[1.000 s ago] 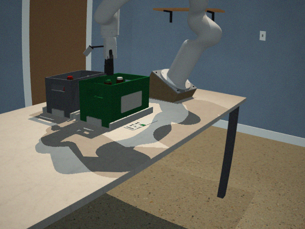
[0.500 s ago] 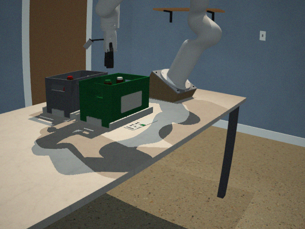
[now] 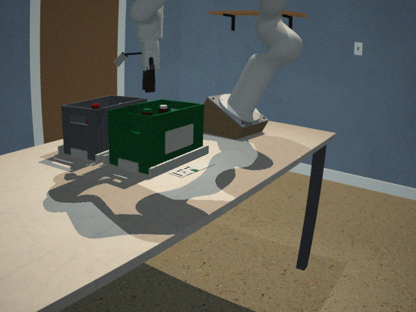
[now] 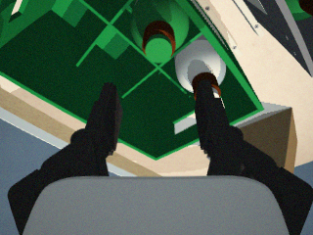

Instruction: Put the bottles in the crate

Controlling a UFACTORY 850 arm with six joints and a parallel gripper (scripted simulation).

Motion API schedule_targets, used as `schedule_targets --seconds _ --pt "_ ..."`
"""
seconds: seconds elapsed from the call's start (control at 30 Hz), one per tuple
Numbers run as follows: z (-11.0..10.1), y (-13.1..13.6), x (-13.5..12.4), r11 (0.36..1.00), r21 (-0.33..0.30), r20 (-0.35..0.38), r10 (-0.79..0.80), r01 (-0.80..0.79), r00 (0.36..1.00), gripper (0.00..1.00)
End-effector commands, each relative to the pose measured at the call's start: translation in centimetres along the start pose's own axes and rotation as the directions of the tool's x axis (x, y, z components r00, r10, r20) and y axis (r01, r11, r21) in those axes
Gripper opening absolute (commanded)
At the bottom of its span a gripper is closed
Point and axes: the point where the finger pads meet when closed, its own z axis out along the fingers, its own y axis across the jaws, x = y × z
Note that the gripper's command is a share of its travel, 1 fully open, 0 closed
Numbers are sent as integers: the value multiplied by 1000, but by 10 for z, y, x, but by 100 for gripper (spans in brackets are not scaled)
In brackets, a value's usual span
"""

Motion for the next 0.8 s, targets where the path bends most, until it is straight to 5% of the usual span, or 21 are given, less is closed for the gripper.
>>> schedule_targets --seconds 0.0,0.77 --pt "-1 0 1 1000 0 -2 0 0 1000 65" --pt "-7 -11 -10 1000 0 -2 0 0 1000 65"
